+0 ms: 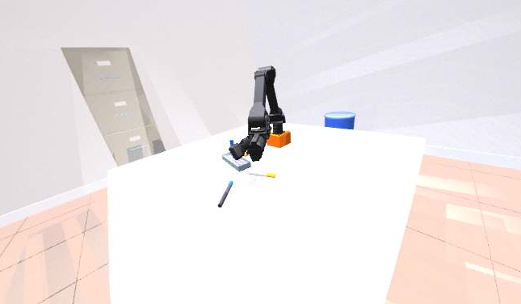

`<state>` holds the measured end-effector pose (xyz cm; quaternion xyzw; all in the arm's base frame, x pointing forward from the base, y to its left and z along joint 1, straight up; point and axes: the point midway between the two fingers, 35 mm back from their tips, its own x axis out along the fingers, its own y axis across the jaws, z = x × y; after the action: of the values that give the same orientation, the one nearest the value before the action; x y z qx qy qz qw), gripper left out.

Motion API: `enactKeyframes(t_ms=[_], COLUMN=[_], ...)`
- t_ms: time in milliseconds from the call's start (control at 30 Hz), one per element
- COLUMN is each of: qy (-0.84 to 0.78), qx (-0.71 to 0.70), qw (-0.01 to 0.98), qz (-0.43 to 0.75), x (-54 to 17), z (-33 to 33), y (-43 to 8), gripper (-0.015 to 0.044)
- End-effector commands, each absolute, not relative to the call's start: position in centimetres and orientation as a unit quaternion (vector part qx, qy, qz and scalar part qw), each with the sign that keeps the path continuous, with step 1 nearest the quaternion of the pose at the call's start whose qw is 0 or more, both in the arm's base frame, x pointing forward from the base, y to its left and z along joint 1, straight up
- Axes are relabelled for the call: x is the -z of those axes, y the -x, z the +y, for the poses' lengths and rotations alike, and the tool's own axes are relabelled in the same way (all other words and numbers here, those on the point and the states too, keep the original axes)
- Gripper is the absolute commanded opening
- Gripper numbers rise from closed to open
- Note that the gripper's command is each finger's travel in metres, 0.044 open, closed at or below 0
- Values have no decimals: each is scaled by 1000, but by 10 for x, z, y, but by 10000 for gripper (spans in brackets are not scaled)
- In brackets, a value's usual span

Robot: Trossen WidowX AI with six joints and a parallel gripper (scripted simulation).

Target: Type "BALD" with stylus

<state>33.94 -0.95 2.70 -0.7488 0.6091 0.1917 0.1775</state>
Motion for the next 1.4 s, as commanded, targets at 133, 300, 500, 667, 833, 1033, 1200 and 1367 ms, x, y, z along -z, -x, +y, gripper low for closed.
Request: enactKeyframes(t_ms=[133, 300, 500, 667, 833, 1033, 1200, 1367], qy=[750, 750, 750, 750, 750, 750, 750, 750], qx=[-193, -193, -193, -193, -193, -193, -193, -193], qw=[173, 173, 173, 173, 173, 173, 173, 173], qz=[609, 609, 609, 609, 609, 609, 609, 609], x=[-22, -21, -18, -17, -19, -29, -55, -56], z=[-10, -10, -10, -10, -10, -10, -10, -10], y=[-339, -339, -339, -339, -339, -340, -339, -339], gripper=[81, 81, 81, 81, 81, 81, 81, 81])
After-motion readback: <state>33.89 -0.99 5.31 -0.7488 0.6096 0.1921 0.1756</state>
